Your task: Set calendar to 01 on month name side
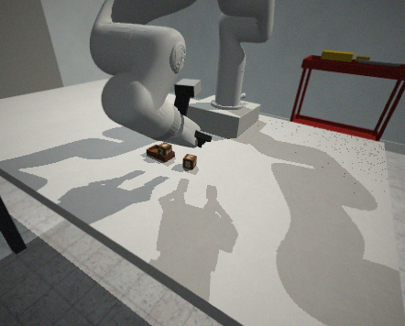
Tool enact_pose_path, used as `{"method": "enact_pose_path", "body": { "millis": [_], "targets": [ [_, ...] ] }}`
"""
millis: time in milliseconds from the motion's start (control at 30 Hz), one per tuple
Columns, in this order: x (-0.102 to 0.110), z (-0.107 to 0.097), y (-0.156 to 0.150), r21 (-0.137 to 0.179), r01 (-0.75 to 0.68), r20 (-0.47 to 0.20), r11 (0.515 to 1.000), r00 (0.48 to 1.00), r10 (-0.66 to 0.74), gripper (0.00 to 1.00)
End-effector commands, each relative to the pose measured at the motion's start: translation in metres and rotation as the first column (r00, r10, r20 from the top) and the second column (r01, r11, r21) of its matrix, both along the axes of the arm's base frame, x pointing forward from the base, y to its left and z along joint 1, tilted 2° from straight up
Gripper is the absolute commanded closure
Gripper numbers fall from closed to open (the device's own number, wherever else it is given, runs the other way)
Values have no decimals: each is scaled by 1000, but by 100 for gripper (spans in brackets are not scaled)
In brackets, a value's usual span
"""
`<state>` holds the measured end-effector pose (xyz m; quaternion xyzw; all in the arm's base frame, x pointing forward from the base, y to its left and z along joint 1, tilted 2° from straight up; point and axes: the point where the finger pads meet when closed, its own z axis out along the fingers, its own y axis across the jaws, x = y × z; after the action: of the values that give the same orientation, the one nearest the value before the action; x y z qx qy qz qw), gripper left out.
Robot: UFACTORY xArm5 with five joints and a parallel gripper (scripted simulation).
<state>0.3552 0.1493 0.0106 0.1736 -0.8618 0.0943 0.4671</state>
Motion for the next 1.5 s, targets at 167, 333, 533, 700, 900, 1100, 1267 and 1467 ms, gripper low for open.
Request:
{"method": "enact_pose_path", "body": {
  "millis": [167,333,533,700,900,1100,1267,1467],
  "targets": [
    [1,5,0,78,-7,186,997,982,-7,31],
    [0,6,0,89,-10,212,996,977,-9,31],
    [0,6,0,108,-14,257,994,966,-14,31],
    [-3,8,-1,159,-31,378,987,925,-31,31],
    [-4,9,-2,176,-39,419,984,907,-39,31],
    [-4,9,-2,193,-48,460,980,886,-48,31],
    [-7,11,-3,238,-76,567,968,820,-75,31],
    [-9,12,-3,253,-87,602,964,794,-87,31]
  ]
}}
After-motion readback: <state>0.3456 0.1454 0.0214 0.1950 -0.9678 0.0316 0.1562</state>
